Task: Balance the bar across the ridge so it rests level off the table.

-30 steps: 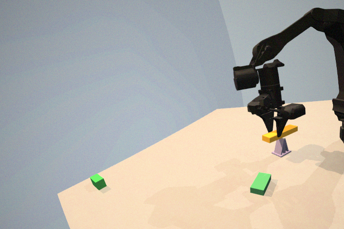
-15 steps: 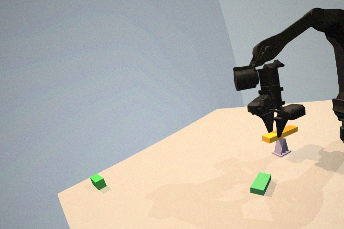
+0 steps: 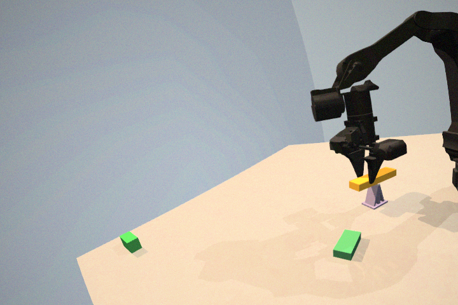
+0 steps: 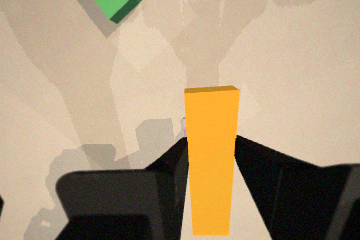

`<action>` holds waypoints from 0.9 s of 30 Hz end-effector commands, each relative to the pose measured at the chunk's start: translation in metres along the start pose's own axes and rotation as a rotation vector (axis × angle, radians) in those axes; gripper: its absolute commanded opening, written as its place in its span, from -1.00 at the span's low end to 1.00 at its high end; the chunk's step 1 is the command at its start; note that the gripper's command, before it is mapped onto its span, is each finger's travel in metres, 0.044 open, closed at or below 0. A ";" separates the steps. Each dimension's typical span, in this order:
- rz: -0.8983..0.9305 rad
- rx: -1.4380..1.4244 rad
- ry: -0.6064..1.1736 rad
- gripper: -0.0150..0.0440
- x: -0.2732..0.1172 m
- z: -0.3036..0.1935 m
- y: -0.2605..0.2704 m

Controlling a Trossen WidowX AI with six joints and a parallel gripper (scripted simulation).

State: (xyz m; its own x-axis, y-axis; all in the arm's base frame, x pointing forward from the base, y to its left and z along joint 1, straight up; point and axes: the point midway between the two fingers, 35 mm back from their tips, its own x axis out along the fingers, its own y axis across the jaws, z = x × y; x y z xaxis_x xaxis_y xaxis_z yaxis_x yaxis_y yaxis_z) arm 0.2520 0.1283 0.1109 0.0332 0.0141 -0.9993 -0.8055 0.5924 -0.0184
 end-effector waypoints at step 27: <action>0.004 0.001 0.003 -0.49 0.004 -0.001 0.001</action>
State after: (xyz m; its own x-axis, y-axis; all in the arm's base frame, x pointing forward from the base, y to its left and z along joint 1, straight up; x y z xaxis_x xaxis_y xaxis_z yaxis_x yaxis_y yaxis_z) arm 0.2520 0.1283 0.1088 0.0333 0.0142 -0.9993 -0.8053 0.5925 -0.0185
